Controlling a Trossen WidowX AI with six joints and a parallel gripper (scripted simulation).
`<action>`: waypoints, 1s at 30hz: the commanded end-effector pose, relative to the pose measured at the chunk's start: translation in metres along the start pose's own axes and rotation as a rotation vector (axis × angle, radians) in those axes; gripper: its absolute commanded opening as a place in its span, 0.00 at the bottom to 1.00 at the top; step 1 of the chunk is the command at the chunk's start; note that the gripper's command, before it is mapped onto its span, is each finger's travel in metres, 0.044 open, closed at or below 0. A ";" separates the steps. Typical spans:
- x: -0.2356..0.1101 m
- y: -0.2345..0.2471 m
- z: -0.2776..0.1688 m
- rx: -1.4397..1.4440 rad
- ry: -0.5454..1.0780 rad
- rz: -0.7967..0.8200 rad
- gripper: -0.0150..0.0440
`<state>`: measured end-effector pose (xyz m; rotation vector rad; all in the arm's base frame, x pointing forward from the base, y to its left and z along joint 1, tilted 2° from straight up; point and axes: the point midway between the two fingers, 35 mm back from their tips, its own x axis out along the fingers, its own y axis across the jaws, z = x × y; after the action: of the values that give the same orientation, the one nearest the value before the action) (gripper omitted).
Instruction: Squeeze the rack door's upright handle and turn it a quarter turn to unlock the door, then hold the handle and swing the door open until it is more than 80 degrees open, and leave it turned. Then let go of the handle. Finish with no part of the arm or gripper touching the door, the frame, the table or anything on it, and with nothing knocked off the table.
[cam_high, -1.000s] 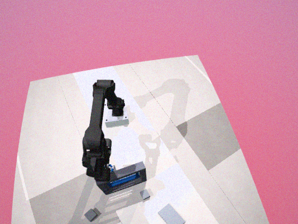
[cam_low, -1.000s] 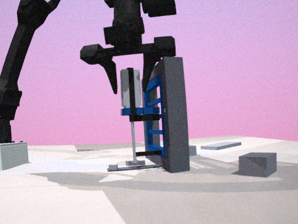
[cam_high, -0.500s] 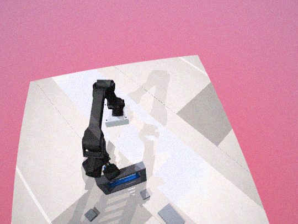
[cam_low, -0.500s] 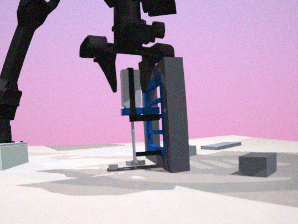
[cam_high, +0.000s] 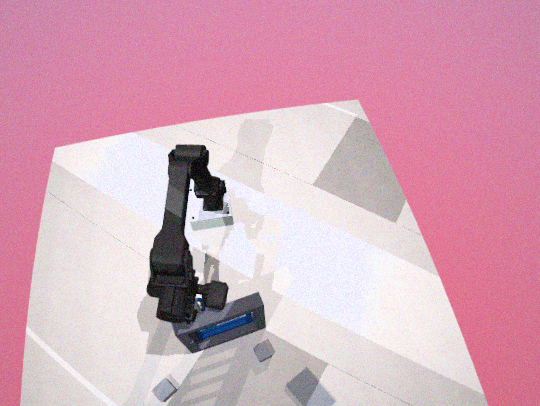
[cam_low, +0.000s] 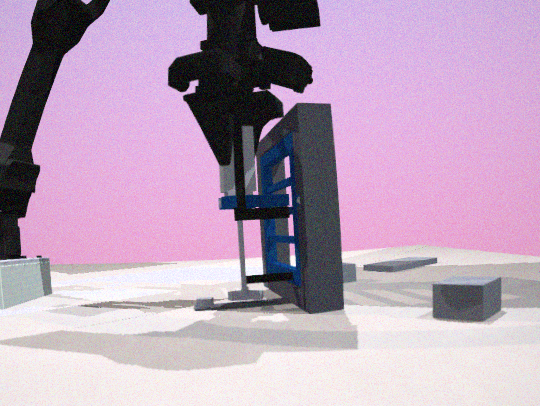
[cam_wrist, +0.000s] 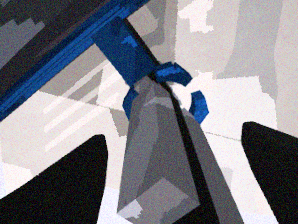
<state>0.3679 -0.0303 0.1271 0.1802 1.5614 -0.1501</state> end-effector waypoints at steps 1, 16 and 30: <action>0.000 0.001 0.000 -0.177 0.000 0.004 0.74; 0.000 0.001 0.000 -0.921 -0.001 0.004 0.74; 0.000 0.001 0.000 -1.615 -0.003 0.003 0.74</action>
<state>0.3679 -0.0302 0.1271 -0.9775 1.3185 0.9975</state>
